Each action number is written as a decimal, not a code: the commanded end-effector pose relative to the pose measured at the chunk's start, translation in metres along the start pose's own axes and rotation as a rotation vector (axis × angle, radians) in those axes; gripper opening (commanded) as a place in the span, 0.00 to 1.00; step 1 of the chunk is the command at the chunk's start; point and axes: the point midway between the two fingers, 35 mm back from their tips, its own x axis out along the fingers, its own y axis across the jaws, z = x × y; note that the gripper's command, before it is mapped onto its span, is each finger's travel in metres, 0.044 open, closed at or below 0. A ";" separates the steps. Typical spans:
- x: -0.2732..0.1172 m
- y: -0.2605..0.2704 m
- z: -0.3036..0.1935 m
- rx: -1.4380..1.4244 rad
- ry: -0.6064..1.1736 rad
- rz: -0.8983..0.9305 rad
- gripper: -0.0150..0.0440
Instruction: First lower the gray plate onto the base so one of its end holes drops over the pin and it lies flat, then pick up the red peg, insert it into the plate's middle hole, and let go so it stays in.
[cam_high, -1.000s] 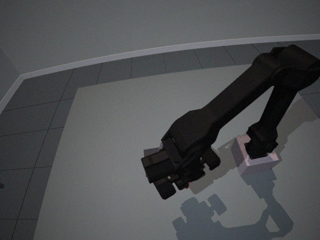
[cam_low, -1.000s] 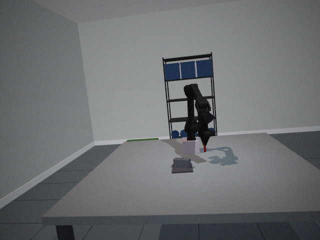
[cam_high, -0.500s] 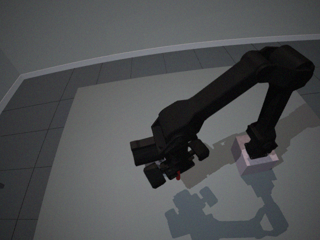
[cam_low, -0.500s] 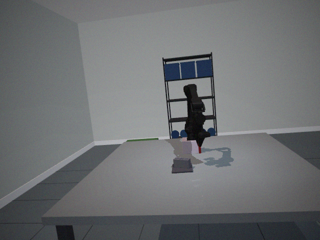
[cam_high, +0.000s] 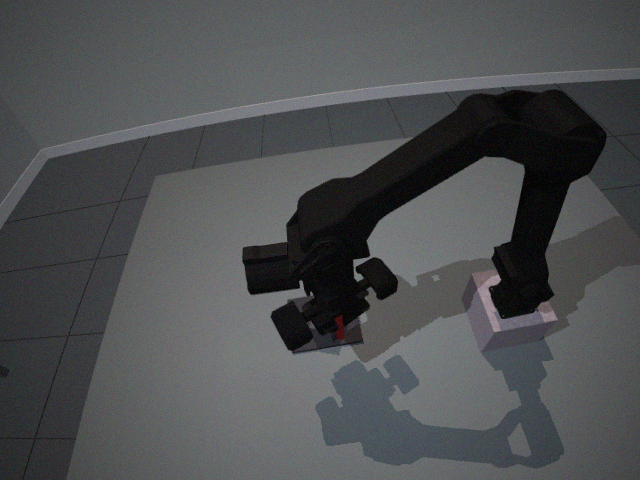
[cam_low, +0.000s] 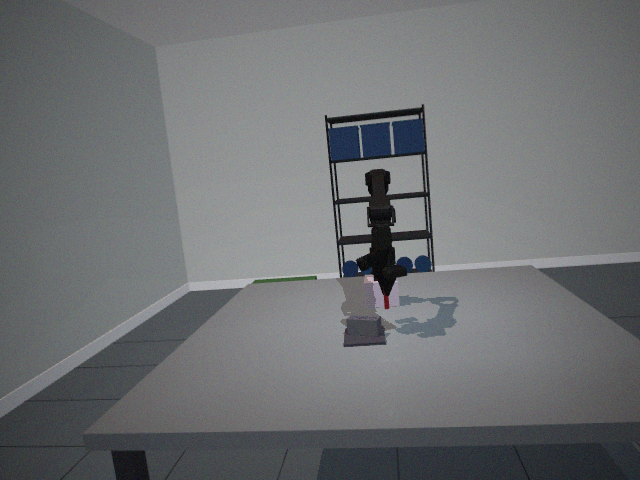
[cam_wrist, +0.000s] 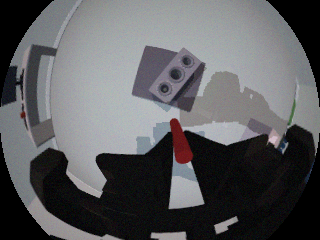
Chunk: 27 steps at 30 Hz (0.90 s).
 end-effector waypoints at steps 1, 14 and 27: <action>0.001 0.000 0.012 -0.004 0.002 -0.003 0.25; 0.001 -0.005 0.053 -0.010 -0.002 -0.005 0.25; 0.001 -0.009 0.073 -0.013 -0.004 -0.005 0.25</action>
